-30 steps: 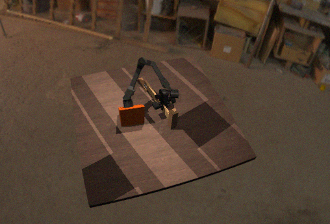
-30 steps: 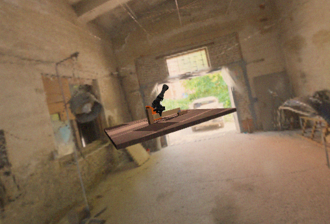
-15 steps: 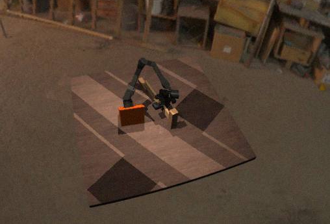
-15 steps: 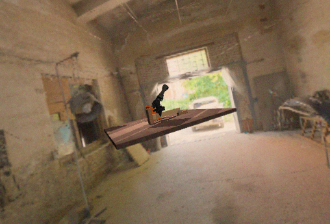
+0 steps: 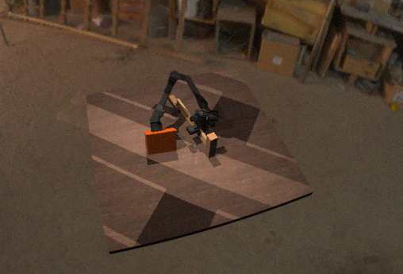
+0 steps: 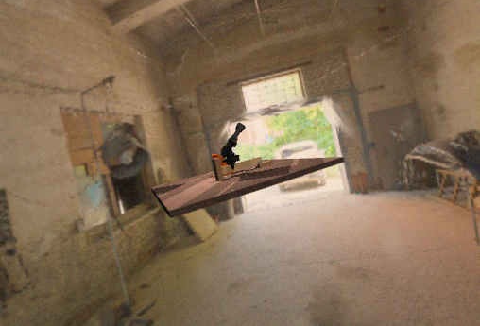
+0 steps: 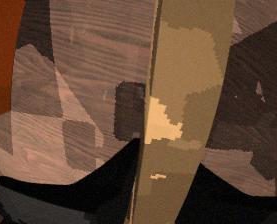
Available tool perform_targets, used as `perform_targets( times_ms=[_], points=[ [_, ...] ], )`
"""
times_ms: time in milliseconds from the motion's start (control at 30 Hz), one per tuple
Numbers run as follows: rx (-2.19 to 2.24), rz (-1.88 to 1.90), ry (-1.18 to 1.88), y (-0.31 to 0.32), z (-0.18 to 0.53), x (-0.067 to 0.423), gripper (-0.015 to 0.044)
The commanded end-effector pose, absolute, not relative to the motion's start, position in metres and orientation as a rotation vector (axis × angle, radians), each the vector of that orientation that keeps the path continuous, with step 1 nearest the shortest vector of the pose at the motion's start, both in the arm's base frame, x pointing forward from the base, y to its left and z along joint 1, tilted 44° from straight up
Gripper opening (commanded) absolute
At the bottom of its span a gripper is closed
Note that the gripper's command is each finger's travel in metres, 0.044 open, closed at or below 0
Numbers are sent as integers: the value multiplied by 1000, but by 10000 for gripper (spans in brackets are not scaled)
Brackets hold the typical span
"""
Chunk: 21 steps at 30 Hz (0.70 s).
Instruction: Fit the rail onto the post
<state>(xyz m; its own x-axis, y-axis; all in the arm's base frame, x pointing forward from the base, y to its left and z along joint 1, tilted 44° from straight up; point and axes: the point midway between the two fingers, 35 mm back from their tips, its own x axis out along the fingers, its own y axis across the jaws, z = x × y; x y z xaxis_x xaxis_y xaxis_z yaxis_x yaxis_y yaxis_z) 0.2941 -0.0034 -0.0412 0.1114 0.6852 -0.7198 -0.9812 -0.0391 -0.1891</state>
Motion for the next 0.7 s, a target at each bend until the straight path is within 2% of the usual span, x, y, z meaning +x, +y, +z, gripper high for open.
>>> perform_targets(
  times_ms=[0, 500, 667],
  points=[
    [-794, 1418, 480, -8, -40, 297, 0],
    [-794, 1418, 480, -10, -43, 298, 0],
    [-786, 1429, 482, -6, -43, 295, 131]
  ],
)
